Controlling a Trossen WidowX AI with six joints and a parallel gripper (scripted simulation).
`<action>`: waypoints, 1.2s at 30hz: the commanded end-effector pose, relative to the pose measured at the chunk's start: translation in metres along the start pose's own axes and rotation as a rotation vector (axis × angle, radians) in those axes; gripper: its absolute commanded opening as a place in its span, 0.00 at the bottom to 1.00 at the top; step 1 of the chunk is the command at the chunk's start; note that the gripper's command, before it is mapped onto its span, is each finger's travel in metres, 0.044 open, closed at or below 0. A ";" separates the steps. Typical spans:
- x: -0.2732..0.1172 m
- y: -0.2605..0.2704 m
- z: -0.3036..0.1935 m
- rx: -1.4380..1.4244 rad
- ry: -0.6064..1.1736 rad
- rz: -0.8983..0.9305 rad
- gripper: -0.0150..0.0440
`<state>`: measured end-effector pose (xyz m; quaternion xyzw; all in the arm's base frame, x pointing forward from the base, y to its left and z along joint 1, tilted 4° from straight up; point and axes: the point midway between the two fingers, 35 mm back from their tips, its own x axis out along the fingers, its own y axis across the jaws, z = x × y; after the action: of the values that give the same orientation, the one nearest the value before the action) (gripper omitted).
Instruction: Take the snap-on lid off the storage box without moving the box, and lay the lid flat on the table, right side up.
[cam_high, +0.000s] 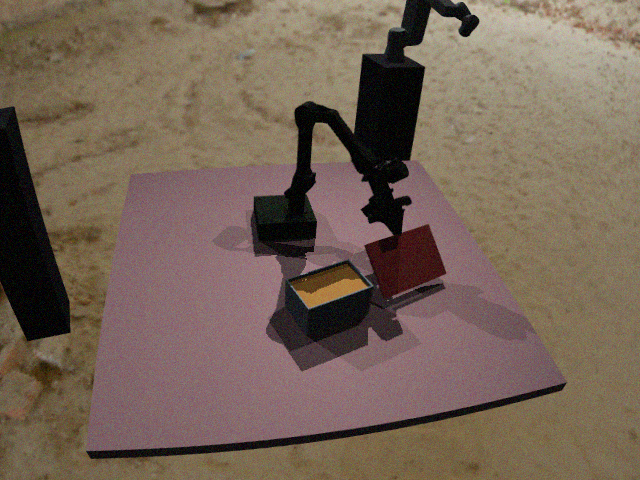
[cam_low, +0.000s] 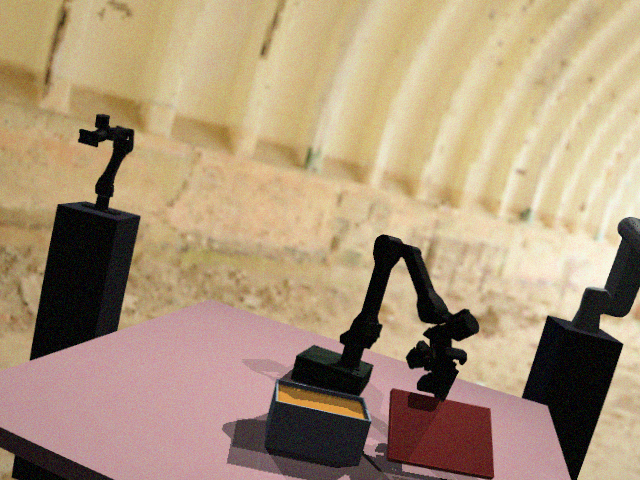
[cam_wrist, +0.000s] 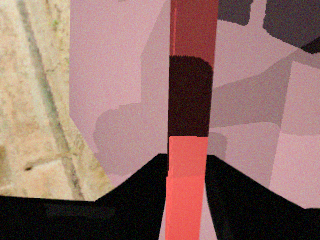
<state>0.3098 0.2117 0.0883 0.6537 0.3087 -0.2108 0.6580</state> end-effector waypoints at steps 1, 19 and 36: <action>0.002 0.000 0.001 0.008 -0.005 0.010 0.25; 0.011 -0.011 0.001 0.008 -0.005 0.009 0.25; 0.020 -0.022 0.001 0.008 -0.005 0.009 0.25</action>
<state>0.3105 0.2138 0.0648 0.6593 0.3026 -0.2054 0.6570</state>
